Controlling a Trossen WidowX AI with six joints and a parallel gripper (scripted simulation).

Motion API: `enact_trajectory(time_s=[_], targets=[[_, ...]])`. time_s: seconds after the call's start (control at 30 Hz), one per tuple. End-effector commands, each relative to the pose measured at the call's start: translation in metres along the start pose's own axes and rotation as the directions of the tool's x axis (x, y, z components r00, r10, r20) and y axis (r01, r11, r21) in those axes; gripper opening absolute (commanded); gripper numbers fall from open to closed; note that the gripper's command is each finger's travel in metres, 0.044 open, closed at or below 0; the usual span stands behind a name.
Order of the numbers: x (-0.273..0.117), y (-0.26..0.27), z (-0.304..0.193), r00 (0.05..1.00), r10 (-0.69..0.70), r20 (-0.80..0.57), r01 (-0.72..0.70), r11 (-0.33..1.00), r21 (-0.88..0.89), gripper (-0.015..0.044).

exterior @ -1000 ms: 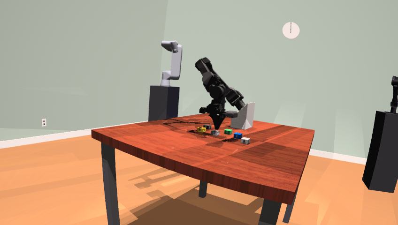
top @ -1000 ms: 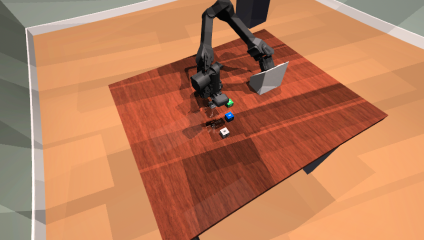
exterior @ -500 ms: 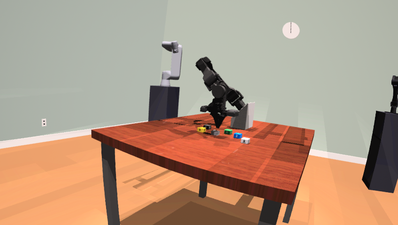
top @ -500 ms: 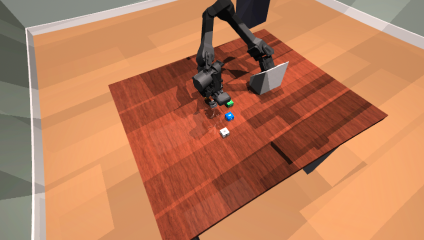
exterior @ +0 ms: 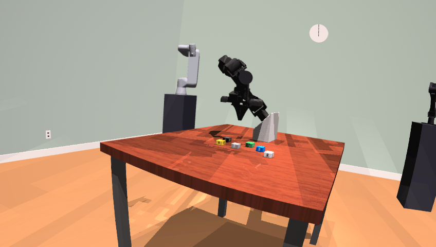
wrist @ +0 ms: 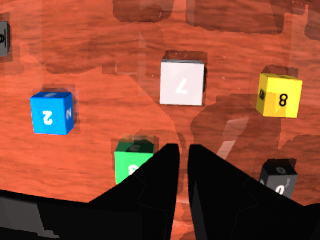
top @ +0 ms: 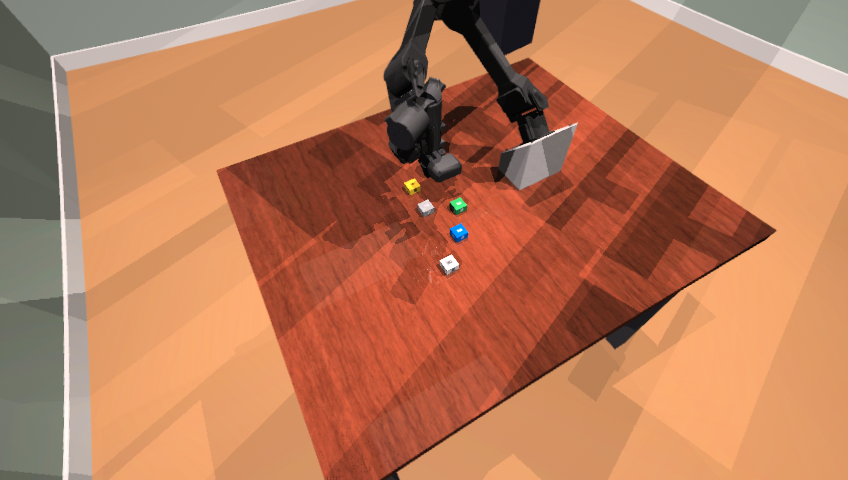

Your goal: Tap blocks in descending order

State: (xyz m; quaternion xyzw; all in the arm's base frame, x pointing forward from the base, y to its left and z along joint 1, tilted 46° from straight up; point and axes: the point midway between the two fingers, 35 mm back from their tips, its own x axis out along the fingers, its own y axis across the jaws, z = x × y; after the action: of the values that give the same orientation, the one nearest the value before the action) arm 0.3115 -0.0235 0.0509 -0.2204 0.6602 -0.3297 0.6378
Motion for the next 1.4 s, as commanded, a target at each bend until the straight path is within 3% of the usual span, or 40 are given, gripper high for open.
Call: enact_trajectory(time_s=[0.0,0.13,0.27,0.47,1.37], targets=[[-0.003,0.01,-0.016,1.0,0.004,-0.011,-0.004,1.0,0.0,0.002],[-0.003,0.031,-0.056,1.0,0.003,-0.013,-0.003,1.0,-0.001,0.002],[0.0,0.032,-0.058,1.0,0.003,-0.013,-0.003,1.0,-0.001,0.002],[0.076,0.031,-0.059,1.0,0.0,-0.012,0.0,1.0,0.0,0.002],[0.109,0.03,-0.06,1.0,-0.002,-0.012,0.002,1.0,0.0,0.002]])
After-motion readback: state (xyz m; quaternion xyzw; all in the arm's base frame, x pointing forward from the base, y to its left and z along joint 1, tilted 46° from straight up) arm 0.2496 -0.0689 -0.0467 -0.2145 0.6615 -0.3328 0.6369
